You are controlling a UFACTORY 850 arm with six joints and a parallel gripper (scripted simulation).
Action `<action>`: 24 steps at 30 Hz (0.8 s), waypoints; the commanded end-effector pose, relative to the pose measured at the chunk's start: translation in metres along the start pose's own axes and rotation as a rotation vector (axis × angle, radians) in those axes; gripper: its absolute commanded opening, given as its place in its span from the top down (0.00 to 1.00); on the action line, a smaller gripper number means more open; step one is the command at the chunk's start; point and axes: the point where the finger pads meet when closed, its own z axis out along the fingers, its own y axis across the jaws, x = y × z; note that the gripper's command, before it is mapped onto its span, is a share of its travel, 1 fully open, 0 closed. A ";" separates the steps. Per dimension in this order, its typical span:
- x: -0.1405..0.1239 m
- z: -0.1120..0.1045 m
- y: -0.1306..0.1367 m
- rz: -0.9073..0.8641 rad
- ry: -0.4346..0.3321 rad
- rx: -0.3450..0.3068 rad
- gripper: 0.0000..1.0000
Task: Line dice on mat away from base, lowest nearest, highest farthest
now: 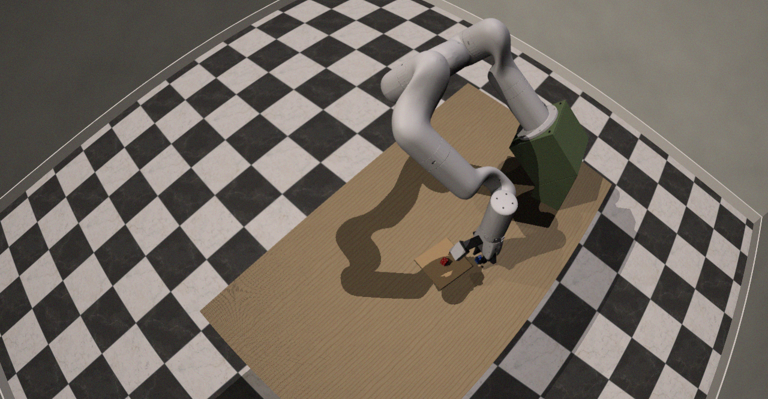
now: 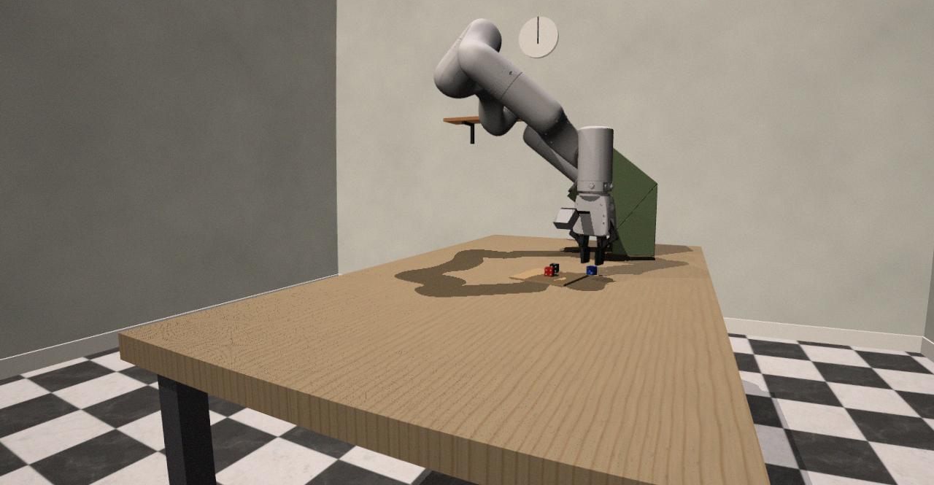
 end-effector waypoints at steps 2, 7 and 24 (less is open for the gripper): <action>0.000 -0.001 0.000 0.000 0.001 0.001 0.64; 0.000 0.000 0.000 0.000 0.001 0.001 0.64; 0.000 0.017 0.000 0.000 0.001 0.001 0.64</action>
